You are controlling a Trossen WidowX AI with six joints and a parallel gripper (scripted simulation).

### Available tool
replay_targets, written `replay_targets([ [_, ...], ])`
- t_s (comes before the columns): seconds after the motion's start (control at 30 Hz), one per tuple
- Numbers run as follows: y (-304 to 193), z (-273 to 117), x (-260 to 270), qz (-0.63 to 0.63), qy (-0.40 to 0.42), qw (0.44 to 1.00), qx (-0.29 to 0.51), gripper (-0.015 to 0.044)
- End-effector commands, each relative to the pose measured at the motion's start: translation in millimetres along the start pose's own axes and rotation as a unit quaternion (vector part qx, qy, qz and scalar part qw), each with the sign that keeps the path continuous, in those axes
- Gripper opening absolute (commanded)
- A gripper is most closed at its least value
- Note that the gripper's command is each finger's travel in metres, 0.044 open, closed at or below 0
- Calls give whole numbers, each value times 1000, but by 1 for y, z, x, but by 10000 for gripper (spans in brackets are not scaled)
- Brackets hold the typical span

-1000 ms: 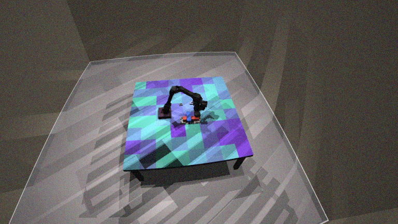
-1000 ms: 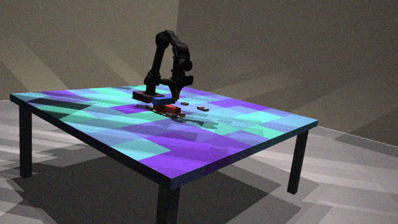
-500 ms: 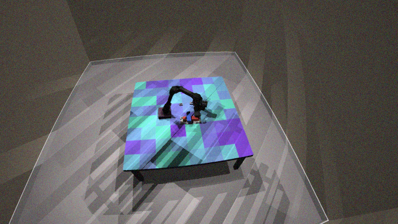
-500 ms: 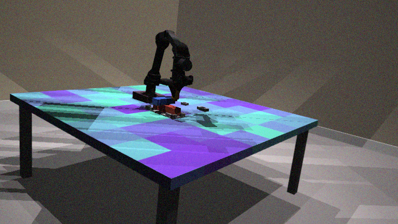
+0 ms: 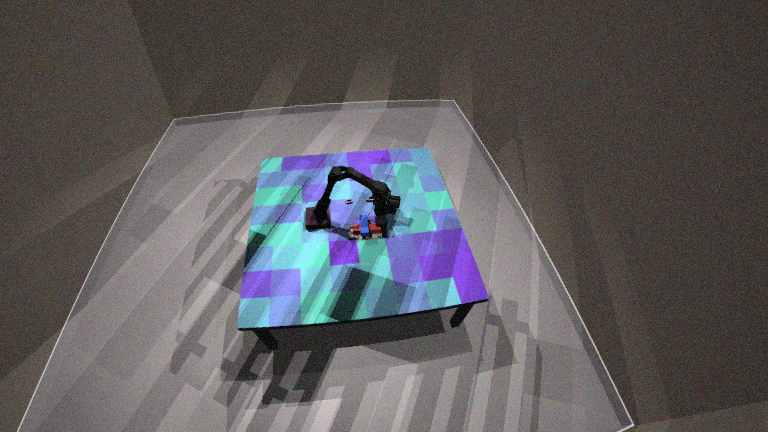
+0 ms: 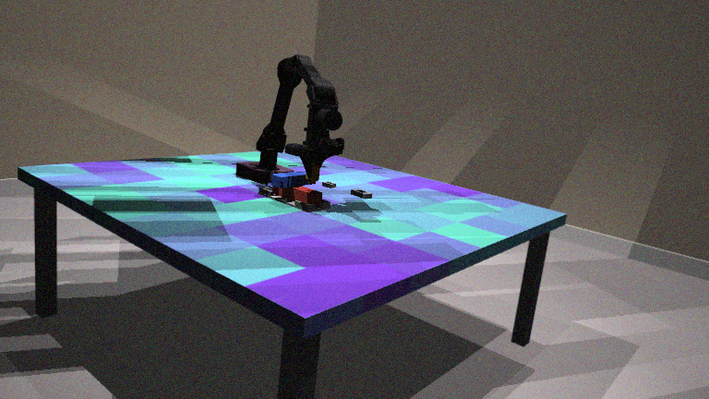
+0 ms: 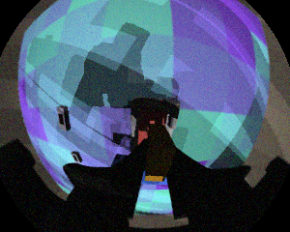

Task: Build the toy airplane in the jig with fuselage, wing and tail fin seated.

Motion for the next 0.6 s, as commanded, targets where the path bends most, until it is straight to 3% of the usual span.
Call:
replay_targets([
  [0.0,0,6,0,-1,2,1000,-1,65],
  [0.57,0,29,1,-1,2,1000,-1,65],
])
Point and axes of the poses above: the point midway between the two fingers, 35 mm back from their tips, its own z axis out along the fingers, its own x axis across the jaws, y = z × x, the point moved 4 cm from there along -z, back along the fingers, and after that the axes turned 6 degrees about -z, right-handed, at the moved point
